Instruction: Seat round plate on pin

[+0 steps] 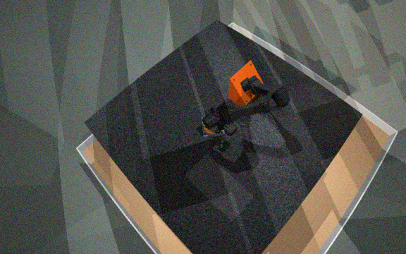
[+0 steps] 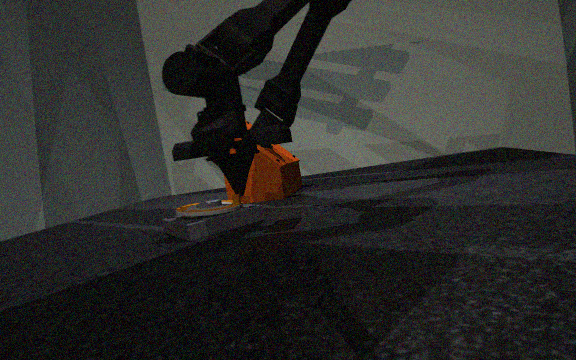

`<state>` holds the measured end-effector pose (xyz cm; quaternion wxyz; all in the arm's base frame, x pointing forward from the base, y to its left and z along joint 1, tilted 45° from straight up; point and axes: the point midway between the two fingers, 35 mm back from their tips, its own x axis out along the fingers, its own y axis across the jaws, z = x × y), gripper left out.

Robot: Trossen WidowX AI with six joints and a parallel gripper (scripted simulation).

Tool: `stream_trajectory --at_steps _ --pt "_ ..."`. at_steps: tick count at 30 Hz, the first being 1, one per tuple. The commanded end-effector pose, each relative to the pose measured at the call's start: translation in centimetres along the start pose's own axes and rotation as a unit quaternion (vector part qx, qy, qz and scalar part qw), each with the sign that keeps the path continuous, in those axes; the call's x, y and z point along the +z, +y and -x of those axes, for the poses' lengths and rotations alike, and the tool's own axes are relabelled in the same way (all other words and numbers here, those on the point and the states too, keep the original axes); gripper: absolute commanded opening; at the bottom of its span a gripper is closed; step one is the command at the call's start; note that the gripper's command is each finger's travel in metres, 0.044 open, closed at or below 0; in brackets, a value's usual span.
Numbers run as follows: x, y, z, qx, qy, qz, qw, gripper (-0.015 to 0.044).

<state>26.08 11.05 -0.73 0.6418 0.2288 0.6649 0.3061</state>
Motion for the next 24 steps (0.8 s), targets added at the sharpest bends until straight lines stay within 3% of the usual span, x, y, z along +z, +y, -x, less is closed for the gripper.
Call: stream_trajectory --at_steps 1,24 --pt "0.5 0.3 -0.2 0.003 0.002 0.0 1.0 0.0" --pt "3.3 0.1 -0.2 0.003 0.001 0.001 1.0 0.0"
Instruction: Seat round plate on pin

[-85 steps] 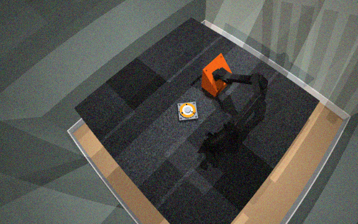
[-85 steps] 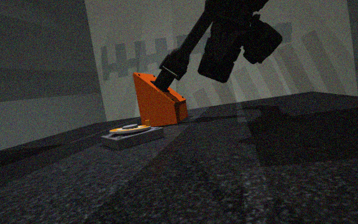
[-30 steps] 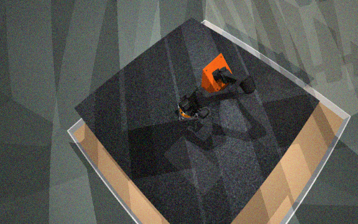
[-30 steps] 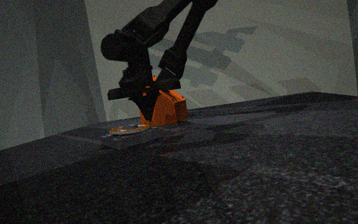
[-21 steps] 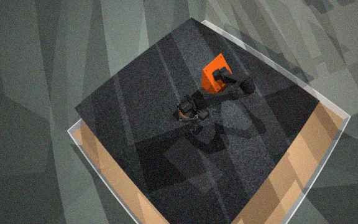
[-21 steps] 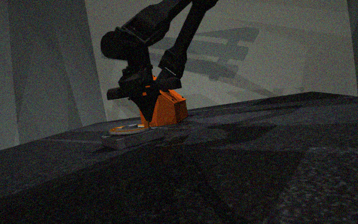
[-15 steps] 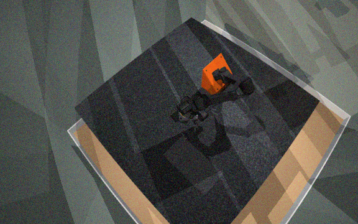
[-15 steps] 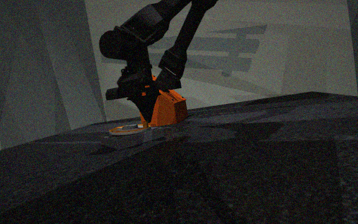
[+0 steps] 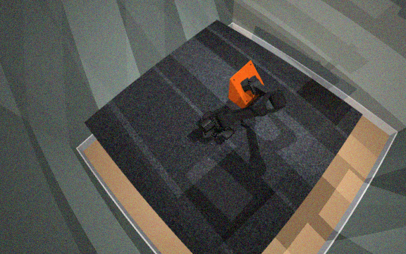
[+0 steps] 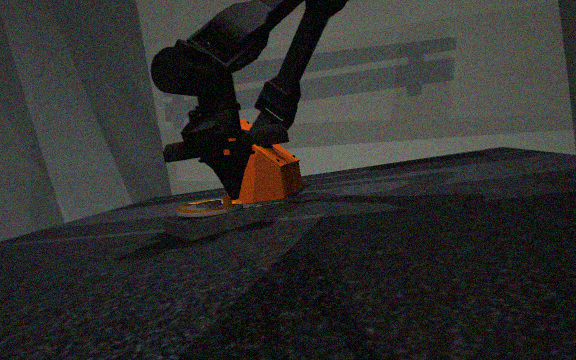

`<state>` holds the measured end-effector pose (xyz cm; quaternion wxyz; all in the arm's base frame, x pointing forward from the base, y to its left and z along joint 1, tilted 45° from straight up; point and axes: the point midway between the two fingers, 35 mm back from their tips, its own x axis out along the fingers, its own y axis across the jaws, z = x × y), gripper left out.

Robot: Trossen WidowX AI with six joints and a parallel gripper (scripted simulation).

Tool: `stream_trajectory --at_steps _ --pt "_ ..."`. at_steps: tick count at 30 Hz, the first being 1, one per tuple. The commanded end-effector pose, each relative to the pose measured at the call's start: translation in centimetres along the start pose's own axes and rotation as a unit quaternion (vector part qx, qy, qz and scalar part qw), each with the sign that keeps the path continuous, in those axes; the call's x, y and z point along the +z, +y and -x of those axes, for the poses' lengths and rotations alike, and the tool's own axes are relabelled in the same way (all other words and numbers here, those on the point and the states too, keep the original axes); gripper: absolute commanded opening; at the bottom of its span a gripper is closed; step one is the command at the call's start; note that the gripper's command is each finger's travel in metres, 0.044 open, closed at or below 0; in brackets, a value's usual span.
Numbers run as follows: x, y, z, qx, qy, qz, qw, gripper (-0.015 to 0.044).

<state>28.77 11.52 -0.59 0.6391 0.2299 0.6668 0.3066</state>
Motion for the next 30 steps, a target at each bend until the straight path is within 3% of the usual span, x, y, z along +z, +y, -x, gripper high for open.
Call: stream_trajectory --at_steps 1,30 --pt "0.7 -0.2 -0.1 0.001 -0.001 0.002 1.0 0.0" --pt "3.4 -2.6 0.2 0.001 -0.002 0.003 1.0 0.0"
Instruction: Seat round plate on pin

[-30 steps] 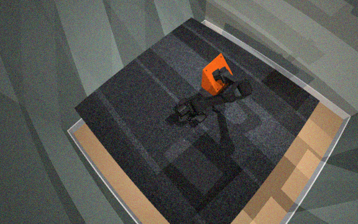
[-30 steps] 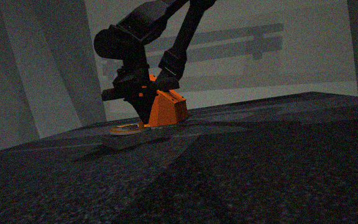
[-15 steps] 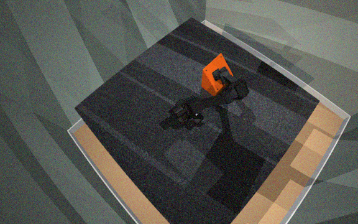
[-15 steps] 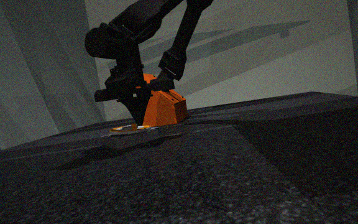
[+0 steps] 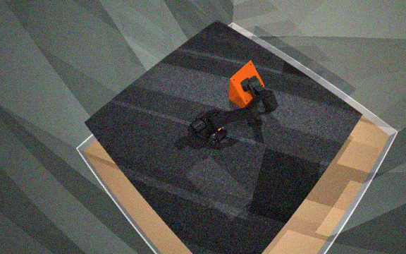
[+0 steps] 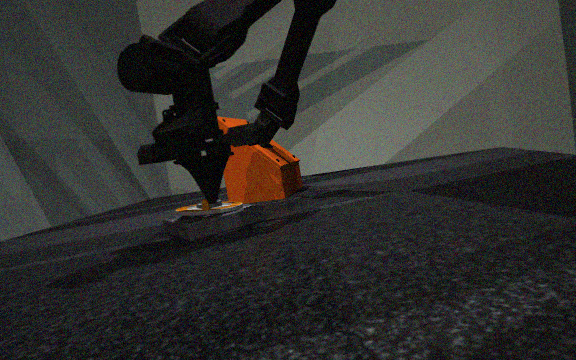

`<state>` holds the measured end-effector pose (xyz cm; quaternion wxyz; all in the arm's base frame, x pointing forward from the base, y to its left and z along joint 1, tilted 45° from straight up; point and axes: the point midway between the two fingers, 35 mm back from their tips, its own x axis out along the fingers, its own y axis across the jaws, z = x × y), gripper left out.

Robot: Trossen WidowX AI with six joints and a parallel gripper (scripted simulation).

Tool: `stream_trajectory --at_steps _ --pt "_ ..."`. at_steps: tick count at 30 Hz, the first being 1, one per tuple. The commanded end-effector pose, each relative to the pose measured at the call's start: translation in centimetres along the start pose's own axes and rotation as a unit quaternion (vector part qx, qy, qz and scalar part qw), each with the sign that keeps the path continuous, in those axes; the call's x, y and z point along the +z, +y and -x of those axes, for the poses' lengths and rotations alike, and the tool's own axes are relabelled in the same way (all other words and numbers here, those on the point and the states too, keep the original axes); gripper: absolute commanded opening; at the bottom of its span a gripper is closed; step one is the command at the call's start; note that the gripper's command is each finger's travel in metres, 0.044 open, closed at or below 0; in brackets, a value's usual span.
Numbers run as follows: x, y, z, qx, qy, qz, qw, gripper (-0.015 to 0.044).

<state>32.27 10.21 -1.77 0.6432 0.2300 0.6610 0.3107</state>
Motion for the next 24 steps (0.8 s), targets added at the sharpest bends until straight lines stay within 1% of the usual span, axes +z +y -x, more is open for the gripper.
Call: stream_trajectory --at_steps 1,24 --pt "0.1 -0.7 -0.1 -0.002 0.004 -0.003 1.0 0.0" --pt "0.7 -3.0 0.2 -0.002 0.003 -0.002 1.0 0.0"
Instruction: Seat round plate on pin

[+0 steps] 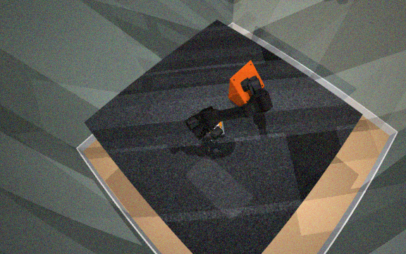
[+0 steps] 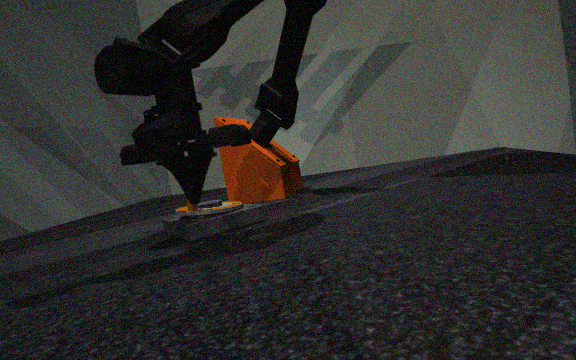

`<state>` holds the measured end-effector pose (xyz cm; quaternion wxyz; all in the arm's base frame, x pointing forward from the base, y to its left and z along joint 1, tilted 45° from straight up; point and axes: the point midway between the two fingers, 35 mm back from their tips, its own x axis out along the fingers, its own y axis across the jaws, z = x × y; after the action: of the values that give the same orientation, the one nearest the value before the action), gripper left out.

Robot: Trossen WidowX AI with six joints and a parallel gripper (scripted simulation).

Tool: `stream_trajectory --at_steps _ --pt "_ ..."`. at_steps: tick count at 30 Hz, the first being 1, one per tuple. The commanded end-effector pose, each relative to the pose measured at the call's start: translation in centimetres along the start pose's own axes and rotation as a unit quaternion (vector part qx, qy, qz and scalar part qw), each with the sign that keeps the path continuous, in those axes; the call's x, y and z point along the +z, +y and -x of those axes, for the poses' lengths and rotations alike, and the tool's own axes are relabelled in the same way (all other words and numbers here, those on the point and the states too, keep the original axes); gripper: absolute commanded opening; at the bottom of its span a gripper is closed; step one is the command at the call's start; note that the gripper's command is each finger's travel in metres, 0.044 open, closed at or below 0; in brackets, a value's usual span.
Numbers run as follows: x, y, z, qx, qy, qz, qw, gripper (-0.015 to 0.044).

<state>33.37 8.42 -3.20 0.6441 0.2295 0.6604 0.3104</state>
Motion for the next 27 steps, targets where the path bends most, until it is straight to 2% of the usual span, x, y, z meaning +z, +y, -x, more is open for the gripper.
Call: stream_trajectory --at_steps 1,23,27 --pt "-0.2 -0.7 -0.2 -0.002 0.004 -0.003 1.0 0.0" --pt "-0.6 -3.0 -0.3 -0.002 0.004 -0.003 1.0 0.0" --pt "-0.5 -2.9 1.0 -0.003 0.004 -0.003 1.0 0.0"
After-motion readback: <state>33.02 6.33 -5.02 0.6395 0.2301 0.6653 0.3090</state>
